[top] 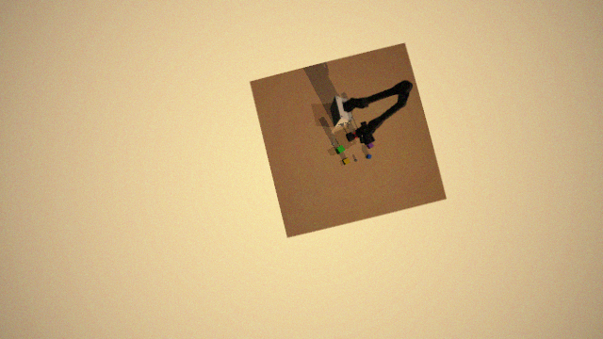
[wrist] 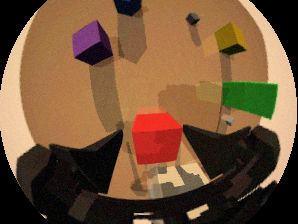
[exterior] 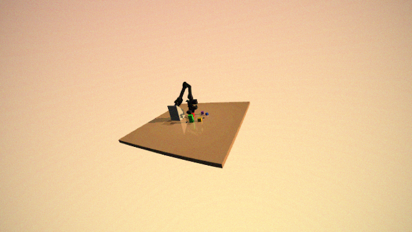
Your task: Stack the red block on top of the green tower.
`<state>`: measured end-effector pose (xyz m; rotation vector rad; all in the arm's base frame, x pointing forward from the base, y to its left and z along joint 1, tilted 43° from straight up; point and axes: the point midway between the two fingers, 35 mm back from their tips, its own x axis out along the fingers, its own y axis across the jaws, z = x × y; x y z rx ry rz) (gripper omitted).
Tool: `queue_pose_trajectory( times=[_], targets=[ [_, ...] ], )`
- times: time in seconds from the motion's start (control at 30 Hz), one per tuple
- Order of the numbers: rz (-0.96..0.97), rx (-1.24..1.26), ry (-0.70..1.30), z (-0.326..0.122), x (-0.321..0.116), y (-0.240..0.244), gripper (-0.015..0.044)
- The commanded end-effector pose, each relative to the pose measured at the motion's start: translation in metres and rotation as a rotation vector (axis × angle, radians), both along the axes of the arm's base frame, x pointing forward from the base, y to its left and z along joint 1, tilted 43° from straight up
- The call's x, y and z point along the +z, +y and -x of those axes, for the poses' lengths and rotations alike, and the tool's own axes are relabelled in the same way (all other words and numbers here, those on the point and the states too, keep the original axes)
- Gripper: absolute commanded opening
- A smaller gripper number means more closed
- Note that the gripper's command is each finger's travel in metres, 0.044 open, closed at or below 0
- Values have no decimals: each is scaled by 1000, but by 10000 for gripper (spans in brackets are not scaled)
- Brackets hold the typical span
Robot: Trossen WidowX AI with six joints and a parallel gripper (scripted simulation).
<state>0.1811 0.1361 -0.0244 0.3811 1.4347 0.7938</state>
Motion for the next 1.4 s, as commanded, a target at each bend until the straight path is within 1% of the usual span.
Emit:
queue_pose_trajectory(
  times=[0.0, 0.37, 0.67, 0.9, 1.1, 1.37],
  targets=[
    [-4, -5, 6, 1, -2, 2, 440],
    [-4, -5, 6, 1, -2, 1, 440],
    [-4, -5, 6, 1, -2, 1, 204],
    [-4, -5, 6, 1, -2, 1, 157],
    [-2, -5, 6, 0, 7, -7, 0],
    [-1, -5, 5, -2, 29, -29, 0]
  ],
)
